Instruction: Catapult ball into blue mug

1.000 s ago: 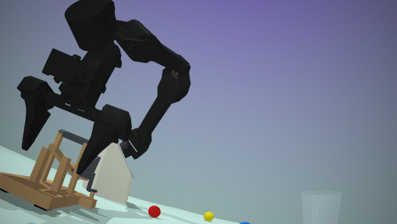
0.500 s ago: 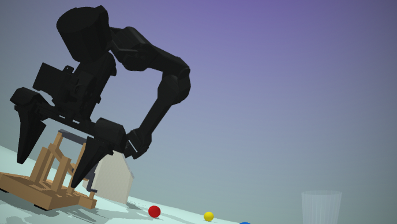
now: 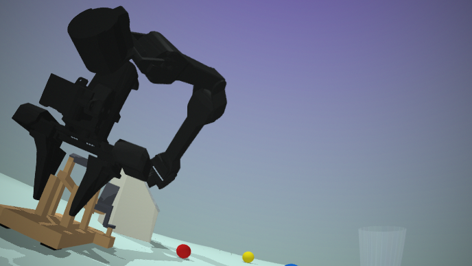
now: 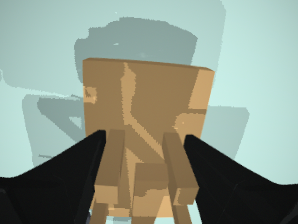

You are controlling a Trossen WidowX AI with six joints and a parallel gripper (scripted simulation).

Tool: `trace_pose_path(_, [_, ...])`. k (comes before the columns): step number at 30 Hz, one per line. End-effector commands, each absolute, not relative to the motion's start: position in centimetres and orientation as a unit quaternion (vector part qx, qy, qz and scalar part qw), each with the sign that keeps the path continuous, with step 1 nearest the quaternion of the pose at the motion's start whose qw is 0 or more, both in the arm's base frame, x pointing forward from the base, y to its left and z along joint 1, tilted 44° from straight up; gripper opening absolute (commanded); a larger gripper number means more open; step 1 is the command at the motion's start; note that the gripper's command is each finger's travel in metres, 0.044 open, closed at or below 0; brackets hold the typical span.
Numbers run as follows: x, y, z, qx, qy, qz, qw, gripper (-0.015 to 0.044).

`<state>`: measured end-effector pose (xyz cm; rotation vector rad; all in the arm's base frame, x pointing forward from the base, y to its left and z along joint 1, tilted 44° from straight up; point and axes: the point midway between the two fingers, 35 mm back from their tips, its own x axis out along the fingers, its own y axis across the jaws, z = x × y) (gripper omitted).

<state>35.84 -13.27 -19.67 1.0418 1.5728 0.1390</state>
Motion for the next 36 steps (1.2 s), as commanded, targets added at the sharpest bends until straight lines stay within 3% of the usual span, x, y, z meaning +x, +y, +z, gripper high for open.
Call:
trace_pose_path(1, [35.9,-13.5,-19.4,0.447,0.674,0.060,0.586,0.0065])
trace_pose_path(4, [35.6,-16.0,-16.8,0.446,0.674,0.059,0.586,0.0000])
trace_pose_path(36, [36.0,-14.0,-19.0,0.449,0.674,0.059,0.584,0.0000])
